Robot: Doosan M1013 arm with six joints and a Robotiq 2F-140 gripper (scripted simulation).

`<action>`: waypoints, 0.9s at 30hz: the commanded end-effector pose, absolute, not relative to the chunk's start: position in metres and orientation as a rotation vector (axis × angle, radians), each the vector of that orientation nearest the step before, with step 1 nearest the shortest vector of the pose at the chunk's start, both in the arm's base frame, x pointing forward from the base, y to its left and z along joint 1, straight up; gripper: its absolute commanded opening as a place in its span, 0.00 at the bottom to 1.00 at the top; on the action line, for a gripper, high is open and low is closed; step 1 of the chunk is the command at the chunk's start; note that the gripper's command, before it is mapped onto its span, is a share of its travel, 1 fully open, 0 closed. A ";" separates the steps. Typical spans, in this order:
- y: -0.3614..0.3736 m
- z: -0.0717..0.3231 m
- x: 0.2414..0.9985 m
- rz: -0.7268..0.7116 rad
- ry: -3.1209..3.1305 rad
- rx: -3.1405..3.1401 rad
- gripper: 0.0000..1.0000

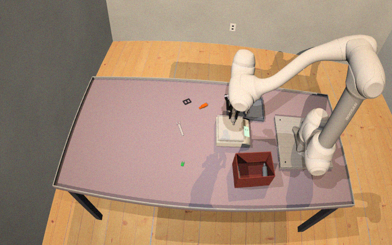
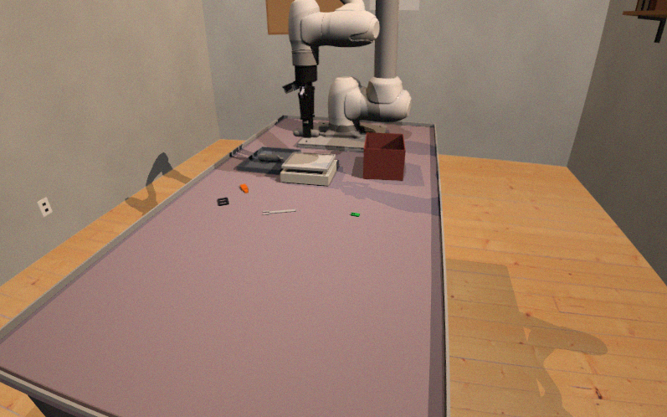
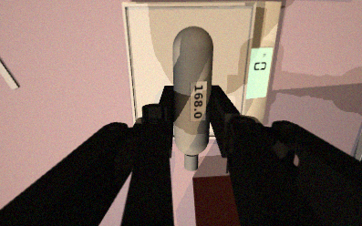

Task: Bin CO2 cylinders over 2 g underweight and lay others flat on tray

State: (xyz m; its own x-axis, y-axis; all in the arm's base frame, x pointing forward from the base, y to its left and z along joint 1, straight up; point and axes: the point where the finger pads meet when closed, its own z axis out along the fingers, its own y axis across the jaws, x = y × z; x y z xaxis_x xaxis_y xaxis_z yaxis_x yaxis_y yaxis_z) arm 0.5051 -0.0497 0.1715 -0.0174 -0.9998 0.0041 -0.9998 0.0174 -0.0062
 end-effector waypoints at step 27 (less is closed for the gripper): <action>0.097 0.185 0.466 -0.011 2.239 -2.200 0.10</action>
State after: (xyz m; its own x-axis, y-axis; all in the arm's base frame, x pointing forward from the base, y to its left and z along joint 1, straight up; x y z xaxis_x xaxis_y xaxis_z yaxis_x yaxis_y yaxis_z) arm 0.4832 0.0452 0.1846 -0.0140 -0.9999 -0.0024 -0.9999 0.0140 -0.0050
